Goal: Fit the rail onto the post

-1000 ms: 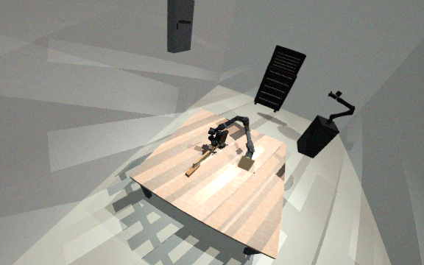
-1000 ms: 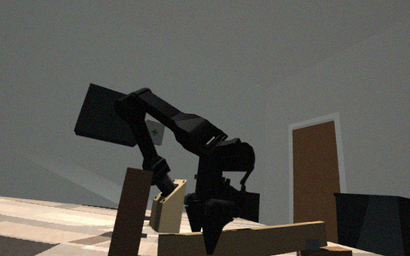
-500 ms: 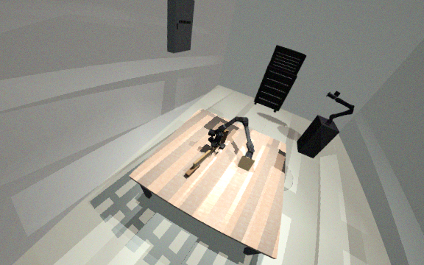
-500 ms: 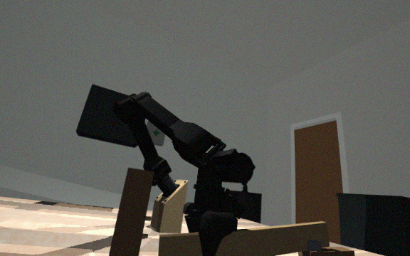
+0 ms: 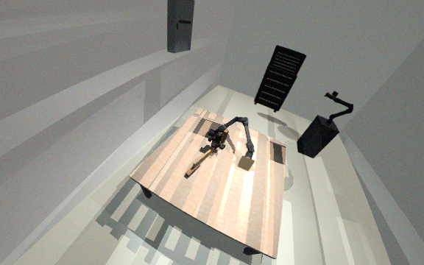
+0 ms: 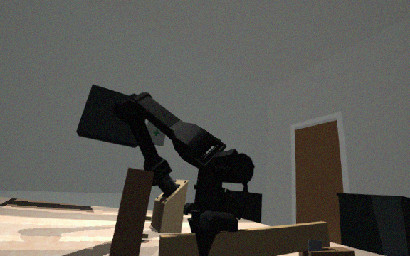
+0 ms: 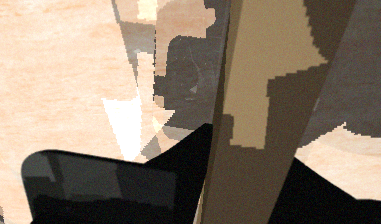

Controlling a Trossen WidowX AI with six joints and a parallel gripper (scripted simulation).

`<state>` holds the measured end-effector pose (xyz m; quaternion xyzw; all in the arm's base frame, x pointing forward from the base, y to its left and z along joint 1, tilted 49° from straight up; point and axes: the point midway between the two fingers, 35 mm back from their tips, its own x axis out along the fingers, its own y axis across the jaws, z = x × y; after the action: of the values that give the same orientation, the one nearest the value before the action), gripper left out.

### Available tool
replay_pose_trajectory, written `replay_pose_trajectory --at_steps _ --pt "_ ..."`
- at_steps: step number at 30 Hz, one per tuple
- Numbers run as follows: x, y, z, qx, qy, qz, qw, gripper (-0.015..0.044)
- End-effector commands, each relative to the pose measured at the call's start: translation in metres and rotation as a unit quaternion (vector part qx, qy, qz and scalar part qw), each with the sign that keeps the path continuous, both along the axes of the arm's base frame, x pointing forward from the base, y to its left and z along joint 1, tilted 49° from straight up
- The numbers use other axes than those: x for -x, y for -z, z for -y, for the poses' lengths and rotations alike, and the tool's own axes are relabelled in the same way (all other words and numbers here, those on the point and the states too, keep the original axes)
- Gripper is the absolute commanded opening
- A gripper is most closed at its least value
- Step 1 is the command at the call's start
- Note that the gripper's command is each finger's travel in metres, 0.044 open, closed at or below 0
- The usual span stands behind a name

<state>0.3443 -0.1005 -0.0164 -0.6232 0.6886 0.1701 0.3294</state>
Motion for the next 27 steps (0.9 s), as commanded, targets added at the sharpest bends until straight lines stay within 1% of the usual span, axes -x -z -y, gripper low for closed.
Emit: replay_pose_trajectory --at_steps 1,4,27 --pt "0.0002 0.0 0.0005 0.002 -0.001 -0.001 1.0 0.002" --pt "0.0002 0.0 0.0005 0.002 -0.001 -0.001 1.0 0.0" --pt "-0.0002 -0.0036 -0.0044 0.002 -0.001 -0.001 1.0 0.0"
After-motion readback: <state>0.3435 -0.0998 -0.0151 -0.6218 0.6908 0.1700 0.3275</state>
